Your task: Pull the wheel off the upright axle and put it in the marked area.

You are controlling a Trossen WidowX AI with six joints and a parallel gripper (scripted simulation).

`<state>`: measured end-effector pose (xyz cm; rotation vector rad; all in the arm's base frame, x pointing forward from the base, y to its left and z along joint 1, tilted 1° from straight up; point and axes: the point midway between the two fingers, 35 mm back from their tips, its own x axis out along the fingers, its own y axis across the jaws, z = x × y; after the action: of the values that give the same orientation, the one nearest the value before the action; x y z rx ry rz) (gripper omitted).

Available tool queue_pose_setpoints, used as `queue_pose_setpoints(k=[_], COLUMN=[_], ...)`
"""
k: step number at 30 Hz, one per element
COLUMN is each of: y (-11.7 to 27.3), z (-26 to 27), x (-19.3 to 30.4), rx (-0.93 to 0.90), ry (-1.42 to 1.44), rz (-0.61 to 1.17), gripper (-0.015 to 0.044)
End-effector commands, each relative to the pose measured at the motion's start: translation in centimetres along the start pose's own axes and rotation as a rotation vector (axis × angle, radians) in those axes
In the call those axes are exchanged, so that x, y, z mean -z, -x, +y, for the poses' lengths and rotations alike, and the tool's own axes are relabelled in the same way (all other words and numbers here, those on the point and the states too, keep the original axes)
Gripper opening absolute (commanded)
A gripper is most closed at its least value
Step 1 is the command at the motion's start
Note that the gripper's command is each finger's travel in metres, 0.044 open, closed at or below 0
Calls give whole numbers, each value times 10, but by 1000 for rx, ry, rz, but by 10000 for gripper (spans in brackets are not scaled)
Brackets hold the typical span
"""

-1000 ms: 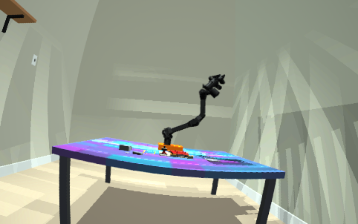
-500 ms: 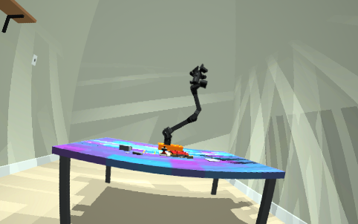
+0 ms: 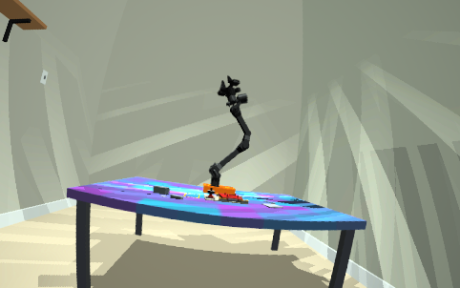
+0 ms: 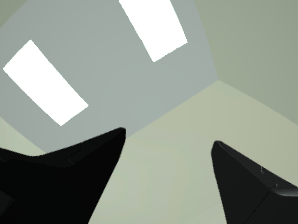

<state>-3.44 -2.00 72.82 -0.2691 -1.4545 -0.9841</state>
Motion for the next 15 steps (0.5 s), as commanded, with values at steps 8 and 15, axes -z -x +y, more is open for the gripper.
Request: queue_pose_setpoints(k=[8, 15], y=[0, 35], z=[-58, -57], x=[181, 265], rx=[100, 74], ry=[30, 32], rz=[528, 797], gripper=[300, 300])
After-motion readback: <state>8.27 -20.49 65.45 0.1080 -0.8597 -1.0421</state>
